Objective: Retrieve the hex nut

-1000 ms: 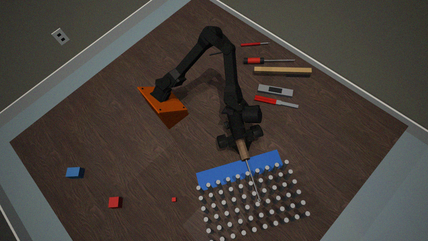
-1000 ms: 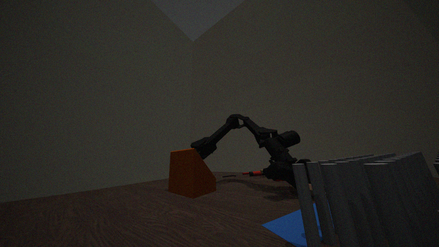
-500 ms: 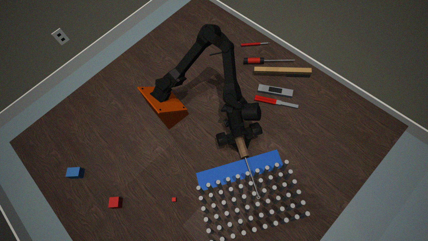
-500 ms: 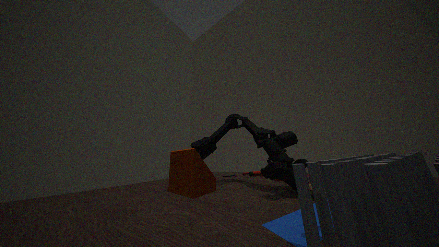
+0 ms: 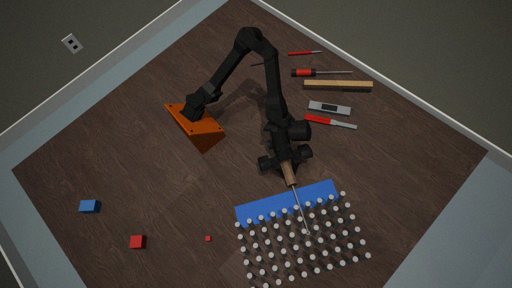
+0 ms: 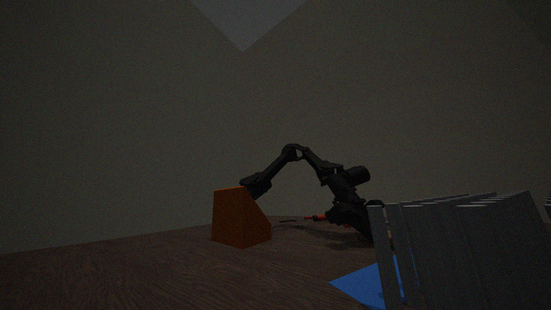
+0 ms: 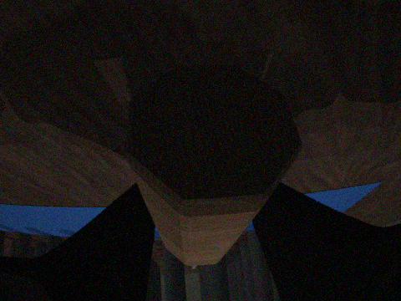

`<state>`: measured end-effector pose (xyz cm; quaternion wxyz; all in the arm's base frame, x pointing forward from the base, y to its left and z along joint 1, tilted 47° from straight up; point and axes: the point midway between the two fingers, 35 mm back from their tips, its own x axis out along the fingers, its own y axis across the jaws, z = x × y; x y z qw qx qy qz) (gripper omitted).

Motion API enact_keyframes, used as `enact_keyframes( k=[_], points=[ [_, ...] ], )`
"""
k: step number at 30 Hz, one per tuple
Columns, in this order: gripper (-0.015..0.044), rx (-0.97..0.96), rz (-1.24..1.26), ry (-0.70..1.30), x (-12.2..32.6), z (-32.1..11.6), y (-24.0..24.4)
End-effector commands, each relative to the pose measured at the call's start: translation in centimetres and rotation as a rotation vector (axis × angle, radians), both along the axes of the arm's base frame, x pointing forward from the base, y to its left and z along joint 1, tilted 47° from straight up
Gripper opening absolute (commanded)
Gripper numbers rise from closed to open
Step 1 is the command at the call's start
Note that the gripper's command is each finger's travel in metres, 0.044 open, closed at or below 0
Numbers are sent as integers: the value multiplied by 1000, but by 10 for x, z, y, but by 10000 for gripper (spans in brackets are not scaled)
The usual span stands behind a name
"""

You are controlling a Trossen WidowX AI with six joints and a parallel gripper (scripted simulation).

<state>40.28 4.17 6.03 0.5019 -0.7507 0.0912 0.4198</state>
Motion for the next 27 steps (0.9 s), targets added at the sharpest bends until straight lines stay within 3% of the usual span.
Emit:
enact_keyframes(
  k=[1,27],
  points=[
    [0,1,-6,4,-3,1,1],
    [0,1,-6,4,-18,6,11]
  ],
)
